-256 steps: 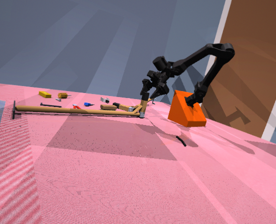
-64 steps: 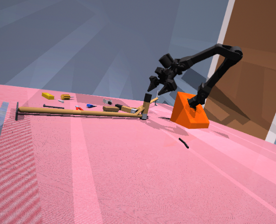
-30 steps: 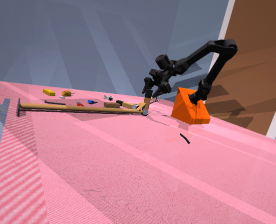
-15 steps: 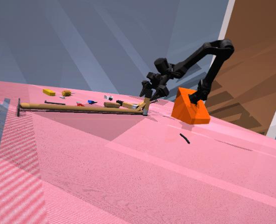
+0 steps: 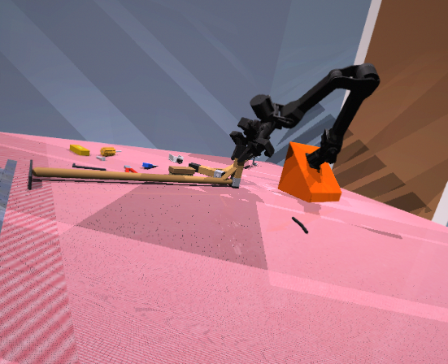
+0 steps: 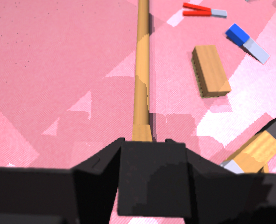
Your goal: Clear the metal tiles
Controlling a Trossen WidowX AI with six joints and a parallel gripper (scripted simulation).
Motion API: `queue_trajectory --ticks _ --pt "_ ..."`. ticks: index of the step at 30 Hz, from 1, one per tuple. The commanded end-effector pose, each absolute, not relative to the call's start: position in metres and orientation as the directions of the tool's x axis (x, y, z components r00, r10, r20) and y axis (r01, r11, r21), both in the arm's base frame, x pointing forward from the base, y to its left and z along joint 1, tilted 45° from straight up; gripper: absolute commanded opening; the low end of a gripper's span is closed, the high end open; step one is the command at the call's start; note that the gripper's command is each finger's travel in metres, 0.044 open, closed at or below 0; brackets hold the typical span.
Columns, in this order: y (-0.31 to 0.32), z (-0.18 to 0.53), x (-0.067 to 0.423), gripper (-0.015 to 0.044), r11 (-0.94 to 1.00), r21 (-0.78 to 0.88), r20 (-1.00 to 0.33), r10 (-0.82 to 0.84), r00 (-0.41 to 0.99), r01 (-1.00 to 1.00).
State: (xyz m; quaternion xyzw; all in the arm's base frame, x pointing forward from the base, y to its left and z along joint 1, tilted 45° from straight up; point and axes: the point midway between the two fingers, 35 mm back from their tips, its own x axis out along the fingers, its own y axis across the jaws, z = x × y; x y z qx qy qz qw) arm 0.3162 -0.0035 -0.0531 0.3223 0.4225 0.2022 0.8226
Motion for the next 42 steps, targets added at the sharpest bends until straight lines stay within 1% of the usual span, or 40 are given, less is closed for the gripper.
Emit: queue_trajectory --ticks 1,4,6,7,42 --pt "-0.004 -0.053 0.316 0.0085 0.711 0.700 -0.564 0.605 0.561 -0.063" --pt "-0.004 -0.053 0.316 0.0065 0.711 0.700 -0.564 0.605 0.561 -0.063" --pt "-0.004 -0.053 0.316 0.0013 0.711 0.700 -0.564 0.605 0.561 -0.063" --pt "-0.004 -0.053 0.316 0.0000 0.711 0.700 -0.564 0.605 0.561 -0.063" --pt "0.021 -0.023 0.316 0.0000 0.715 0.697 -0.573 0.604 0.554 -0.059"
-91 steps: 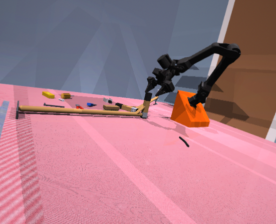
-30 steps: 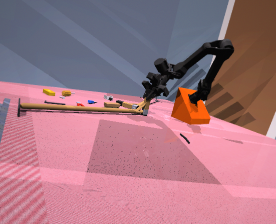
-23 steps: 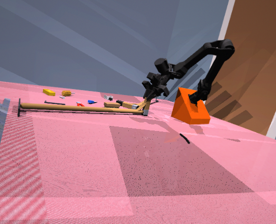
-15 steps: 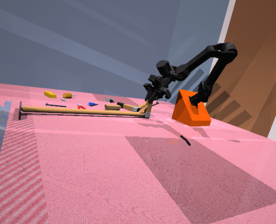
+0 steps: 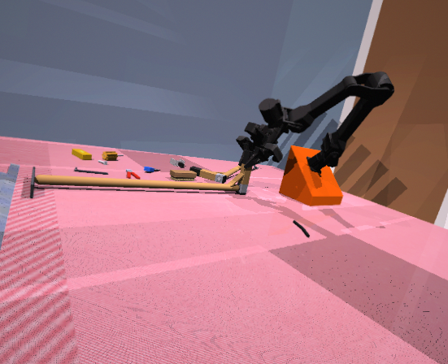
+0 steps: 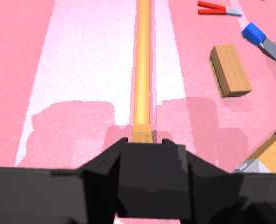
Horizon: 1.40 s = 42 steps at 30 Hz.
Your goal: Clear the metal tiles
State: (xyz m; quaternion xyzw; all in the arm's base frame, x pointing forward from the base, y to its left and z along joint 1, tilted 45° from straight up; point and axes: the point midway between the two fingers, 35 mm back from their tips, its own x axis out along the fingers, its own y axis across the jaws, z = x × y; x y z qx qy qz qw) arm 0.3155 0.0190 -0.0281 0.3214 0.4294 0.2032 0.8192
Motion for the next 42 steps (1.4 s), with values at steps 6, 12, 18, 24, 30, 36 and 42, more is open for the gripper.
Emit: queue_trajectory --ticks 6,12,18,24,30,36,42 --pt "0.026 -0.018 0.315 0.0000 0.715 0.696 -0.573 0.604 0.554 -0.059" --pt "0.032 -0.012 0.314 0.0000 0.715 0.697 -0.573 0.604 0.554 -0.059" --pt "0.037 -0.007 0.312 0.0000 0.715 0.697 -0.573 0.604 0.554 -0.059" --pt "0.043 -0.001 0.311 0.0000 0.714 0.698 -0.572 0.605 0.554 -0.059" --pt "0.049 0.005 0.309 0.0000 0.713 0.699 -0.571 0.605 0.555 -0.059" --pt "0.054 0.010 0.307 0.0000 0.712 0.700 -0.569 0.606 0.555 -0.059" --pt "0.060 0.015 0.305 0.0000 0.710 0.702 -0.567 0.607 0.556 -0.060"
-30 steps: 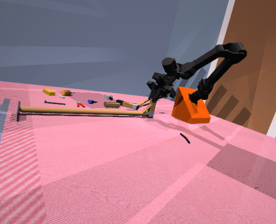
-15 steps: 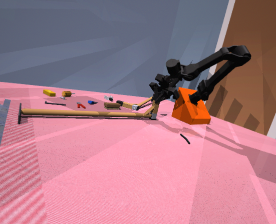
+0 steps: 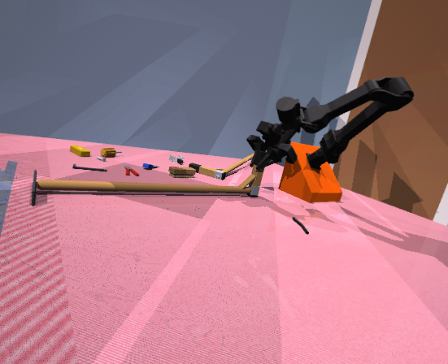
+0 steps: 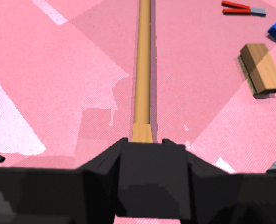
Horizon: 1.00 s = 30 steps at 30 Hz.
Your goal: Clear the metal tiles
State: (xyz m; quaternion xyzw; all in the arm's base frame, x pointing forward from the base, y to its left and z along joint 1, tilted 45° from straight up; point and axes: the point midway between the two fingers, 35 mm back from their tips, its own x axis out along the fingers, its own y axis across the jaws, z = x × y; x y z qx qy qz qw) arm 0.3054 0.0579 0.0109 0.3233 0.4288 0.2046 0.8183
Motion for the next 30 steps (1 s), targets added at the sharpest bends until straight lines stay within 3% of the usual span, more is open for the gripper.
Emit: queue_trajectory --ticks 1,30 --pt "0.060 0.016 0.304 0.0000 0.710 0.702 -0.567 0.607 0.557 -0.060" --pt "0.072 0.027 0.328 0.0000 0.707 0.704 -0.561 0.612 0.557 -0.068"
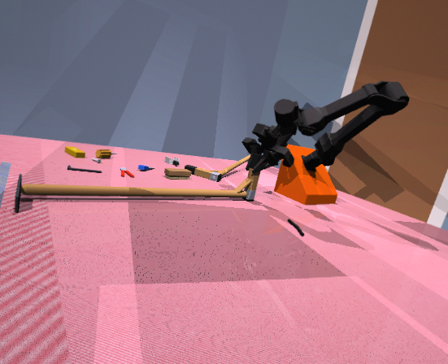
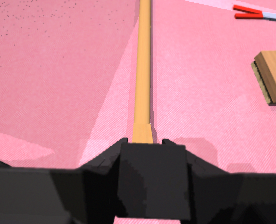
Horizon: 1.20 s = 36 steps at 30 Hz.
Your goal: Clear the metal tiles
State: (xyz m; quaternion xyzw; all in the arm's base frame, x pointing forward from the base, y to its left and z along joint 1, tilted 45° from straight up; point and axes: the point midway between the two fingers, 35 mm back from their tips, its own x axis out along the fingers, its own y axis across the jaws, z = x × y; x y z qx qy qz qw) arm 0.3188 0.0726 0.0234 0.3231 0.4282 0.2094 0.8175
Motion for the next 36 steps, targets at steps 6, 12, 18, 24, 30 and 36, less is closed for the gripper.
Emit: queue_trajectory --ticks 6,12,18,24,30,36 --pt "0.073 0.028 0.338 0.0000 0.706 0.705 -0.559 0.613 0.558 -0.069" --pt "0.075 0.028 0.348 0.0000 0.705 0.705 -0.558 0.614 0.558 -0.071" --pt "0.076 0.027 0.357 0.0000 0.705 0.706 -0.556 0.615 0.559 -0.073" --pt "0.076 0.027 0.364 0.0000 0.704 0.706 -0.555 0.616 0.559 -0.075" --pt "0.077 0.028 0.369 0.0000 0.704 0.706 -0.555 0.616 0.559 -0.075" --pt "0.079 0.029 0.375 0.0000 0.704 0.706 -0.555 0.616 0.559 -0.075"
